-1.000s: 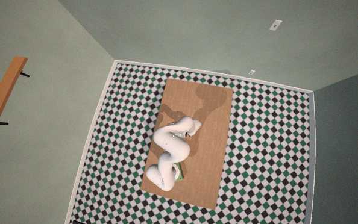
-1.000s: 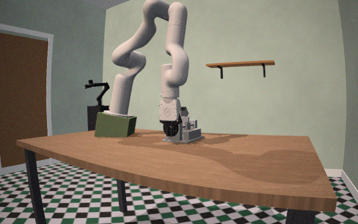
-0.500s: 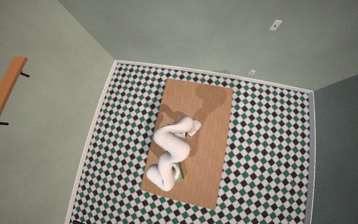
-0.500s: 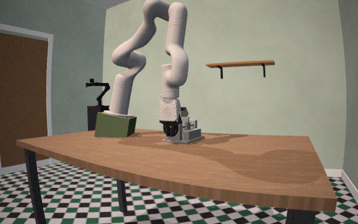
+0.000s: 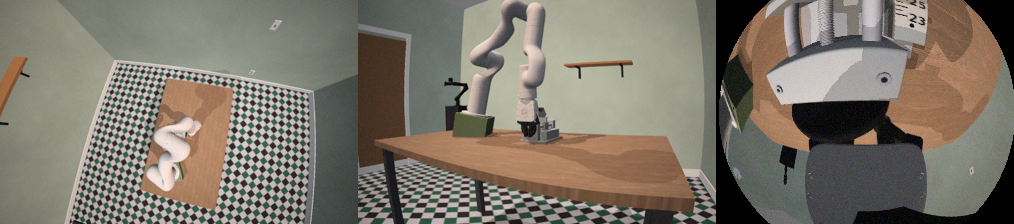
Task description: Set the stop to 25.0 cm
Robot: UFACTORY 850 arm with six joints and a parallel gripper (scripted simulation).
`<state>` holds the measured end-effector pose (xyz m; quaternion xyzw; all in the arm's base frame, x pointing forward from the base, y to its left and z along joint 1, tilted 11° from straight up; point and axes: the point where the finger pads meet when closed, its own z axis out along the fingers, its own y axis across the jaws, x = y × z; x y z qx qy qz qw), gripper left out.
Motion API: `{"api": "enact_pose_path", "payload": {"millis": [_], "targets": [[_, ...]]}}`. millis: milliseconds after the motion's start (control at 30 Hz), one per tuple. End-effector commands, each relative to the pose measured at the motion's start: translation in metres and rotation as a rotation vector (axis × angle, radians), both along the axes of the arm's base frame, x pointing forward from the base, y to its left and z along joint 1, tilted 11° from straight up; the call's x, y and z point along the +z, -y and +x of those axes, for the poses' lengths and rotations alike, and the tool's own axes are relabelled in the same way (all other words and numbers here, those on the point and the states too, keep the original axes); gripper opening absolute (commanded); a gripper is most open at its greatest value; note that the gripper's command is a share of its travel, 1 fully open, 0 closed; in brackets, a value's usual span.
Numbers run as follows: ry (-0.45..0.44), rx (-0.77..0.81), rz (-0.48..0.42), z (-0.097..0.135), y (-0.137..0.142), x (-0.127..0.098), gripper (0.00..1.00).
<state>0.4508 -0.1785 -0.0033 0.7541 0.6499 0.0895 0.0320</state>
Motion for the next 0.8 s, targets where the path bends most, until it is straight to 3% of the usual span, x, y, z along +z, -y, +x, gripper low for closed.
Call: {"api": "enact_pose_path", "payload": {"millis": [0,767], "targets": [[0.001,0.000,-0.001,-0.0008,-0.0001,-0.0008,0.06],[0.001,0.000,-0.001,-0.0086,-0.0020,-0.0093,0.06]]}}
